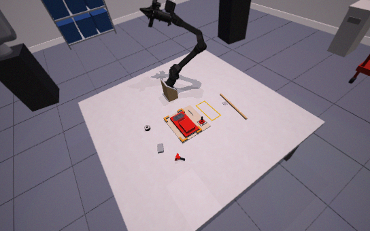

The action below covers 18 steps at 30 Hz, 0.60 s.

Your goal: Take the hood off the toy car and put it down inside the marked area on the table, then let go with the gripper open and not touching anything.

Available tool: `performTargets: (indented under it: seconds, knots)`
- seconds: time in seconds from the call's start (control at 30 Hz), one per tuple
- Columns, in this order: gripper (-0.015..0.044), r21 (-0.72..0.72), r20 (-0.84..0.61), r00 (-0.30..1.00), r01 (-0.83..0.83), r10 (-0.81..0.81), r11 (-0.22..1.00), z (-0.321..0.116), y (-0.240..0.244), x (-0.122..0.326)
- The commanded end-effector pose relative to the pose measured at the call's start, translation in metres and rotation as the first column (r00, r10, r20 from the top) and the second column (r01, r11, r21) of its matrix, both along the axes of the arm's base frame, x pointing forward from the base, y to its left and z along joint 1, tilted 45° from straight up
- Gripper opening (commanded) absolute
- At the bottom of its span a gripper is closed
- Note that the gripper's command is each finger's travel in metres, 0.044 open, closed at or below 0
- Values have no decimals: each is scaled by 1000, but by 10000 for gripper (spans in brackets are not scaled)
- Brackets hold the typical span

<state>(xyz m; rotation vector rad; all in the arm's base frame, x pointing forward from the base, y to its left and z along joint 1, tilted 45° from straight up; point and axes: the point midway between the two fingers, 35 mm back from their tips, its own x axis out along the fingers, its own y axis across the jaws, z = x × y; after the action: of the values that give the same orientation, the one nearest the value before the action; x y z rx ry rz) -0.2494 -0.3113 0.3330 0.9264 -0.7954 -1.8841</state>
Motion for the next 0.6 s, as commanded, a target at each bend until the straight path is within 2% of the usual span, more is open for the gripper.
performTargets:
  seconds: [0.0,0.27,0.5,0.57]
  knots:
    - [26,2,3,1000,-8,8,1000,-1,-2,2]
    - [236,127,41,951,-310,307,942,-47,-58,79]
    - [420,221,68,824,-562,562,797,-75,-91,167]
    - [440,255,73,776,-622,627,740,-86,-98,190]
